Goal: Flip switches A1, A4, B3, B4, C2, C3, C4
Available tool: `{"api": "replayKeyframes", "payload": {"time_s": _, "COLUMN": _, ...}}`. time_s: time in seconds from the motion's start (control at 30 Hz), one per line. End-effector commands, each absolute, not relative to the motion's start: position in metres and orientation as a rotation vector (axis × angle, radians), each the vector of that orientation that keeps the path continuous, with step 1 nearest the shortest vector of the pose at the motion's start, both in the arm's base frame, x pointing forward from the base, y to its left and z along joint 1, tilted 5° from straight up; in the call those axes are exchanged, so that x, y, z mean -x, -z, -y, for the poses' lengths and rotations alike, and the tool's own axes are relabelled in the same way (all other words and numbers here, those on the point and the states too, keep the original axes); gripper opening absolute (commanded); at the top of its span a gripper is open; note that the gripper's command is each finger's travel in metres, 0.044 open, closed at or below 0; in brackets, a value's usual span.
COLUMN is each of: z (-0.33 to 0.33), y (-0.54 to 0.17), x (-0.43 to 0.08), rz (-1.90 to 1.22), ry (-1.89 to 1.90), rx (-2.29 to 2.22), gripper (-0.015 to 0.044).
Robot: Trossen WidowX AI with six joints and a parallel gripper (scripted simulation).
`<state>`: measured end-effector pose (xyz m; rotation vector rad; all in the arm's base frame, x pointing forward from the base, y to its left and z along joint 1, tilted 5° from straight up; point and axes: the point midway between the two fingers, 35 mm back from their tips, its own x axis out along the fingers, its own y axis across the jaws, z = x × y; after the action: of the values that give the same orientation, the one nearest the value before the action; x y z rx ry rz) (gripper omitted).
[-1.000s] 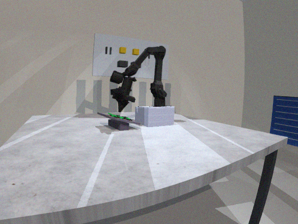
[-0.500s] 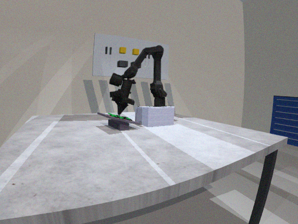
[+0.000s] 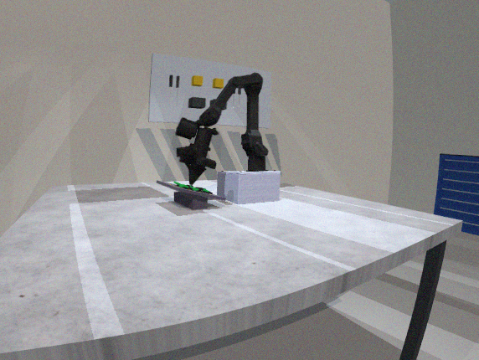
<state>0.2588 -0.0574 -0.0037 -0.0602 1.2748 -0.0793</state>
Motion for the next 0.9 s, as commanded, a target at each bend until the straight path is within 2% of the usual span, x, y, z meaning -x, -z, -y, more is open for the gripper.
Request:
{"api": "replayKeyframes", "payload": {"time_s": 0.0, "z": 0.0569, "y": 0.0038, "x": -0.2591, "rz": -1.273, "ry": 0.073, "rx": 0.062, "gripper": 0.0}}
{"api": "replayKeyframes", "payload": {"time_s": 0.87, "z": 0.0572, "y": 0.0072, "x": -0.26, "rz": -1.273, "ry": 0.073, "rx": 0.062, "gripper": 0.0}}
